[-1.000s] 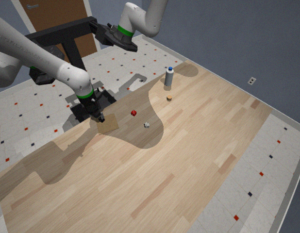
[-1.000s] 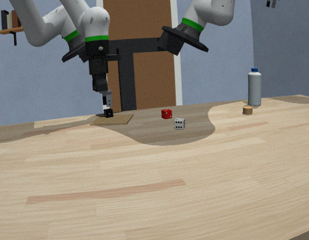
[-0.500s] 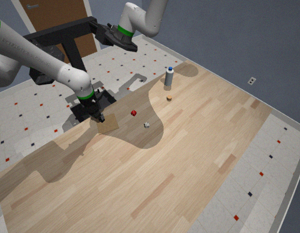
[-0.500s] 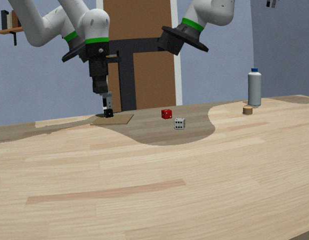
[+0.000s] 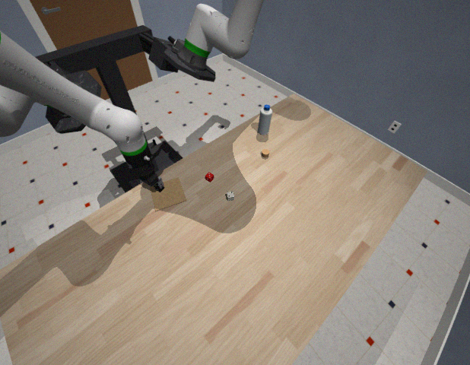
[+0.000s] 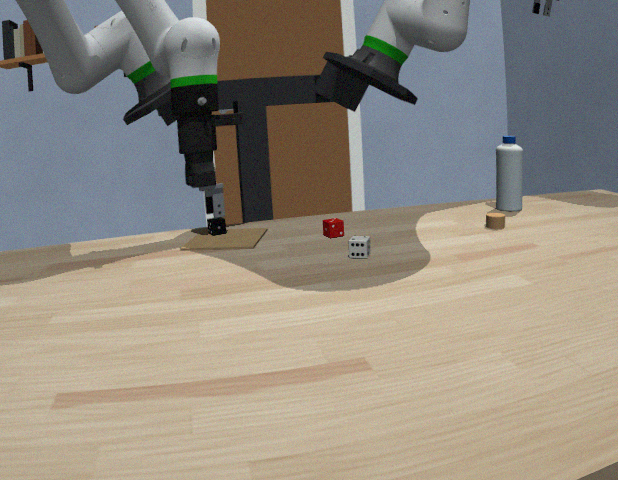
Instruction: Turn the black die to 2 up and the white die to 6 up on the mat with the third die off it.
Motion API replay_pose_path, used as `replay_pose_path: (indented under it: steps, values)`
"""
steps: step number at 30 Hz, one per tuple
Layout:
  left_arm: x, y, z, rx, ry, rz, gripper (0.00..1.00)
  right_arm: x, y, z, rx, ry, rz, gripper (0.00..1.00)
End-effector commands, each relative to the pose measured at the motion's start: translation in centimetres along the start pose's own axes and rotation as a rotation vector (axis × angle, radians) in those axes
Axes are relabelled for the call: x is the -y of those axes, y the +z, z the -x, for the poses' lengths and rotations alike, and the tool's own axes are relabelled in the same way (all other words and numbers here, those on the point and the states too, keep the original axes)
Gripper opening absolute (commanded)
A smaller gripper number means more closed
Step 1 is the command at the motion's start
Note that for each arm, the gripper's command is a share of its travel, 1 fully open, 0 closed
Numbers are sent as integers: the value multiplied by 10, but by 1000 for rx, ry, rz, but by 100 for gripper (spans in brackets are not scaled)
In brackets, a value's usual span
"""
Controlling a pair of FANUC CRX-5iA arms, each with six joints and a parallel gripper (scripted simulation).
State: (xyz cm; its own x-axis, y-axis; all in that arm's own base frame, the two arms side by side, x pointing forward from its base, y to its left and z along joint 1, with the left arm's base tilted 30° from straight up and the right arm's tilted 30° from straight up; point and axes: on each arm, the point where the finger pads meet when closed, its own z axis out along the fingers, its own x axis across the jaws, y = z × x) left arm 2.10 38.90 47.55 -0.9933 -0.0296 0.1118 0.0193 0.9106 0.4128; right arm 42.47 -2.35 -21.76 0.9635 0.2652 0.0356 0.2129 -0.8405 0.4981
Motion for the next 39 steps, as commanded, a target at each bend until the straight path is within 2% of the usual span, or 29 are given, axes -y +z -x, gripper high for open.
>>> replay_pose_path:
  steps: [1,23,36,39]
  values:
    - [0,-1,0,0,0,2,100,0,0,-1,-1,0,0,87]
    - [0,-1,0,0,0,2,100,0,-2,-1,-1,0,0,87]
    - [0,-1,0,0,0,2,100,0,-35,-1,-1,0,0,87]
    - [0,-1,0,0,0,2,100,0,-37,-1,-1,0,0,87]
